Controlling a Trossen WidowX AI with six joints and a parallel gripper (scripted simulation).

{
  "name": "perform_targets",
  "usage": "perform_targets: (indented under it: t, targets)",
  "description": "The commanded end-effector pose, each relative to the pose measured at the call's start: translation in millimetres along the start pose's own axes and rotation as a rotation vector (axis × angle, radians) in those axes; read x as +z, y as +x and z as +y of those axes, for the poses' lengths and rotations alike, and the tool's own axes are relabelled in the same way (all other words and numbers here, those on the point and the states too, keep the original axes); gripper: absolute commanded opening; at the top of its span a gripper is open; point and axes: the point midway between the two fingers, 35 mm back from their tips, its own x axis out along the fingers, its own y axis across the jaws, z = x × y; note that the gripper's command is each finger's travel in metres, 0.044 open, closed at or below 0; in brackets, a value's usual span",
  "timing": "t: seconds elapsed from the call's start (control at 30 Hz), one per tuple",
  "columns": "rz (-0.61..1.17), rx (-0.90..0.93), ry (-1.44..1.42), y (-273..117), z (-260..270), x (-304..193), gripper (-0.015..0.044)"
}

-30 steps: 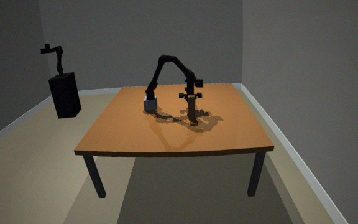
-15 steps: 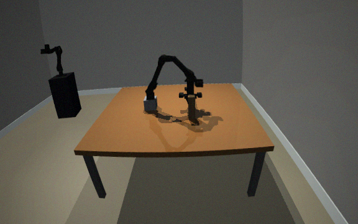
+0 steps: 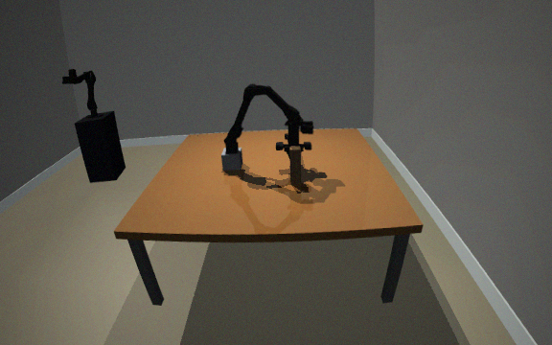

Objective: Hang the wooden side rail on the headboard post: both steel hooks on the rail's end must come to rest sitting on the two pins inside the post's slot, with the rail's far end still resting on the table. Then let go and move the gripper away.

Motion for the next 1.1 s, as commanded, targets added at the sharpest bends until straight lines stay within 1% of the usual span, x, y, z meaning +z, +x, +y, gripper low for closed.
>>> perform_targets:
  t: [0.0, 1.07]
  targets:
    - [0.0, -0.018, -0.003, -5.6, -4.2, -0.9, 0.0]
    - [0.0, -0.018, -0.003, -2.1, -7.9, -4.6, 0.0]
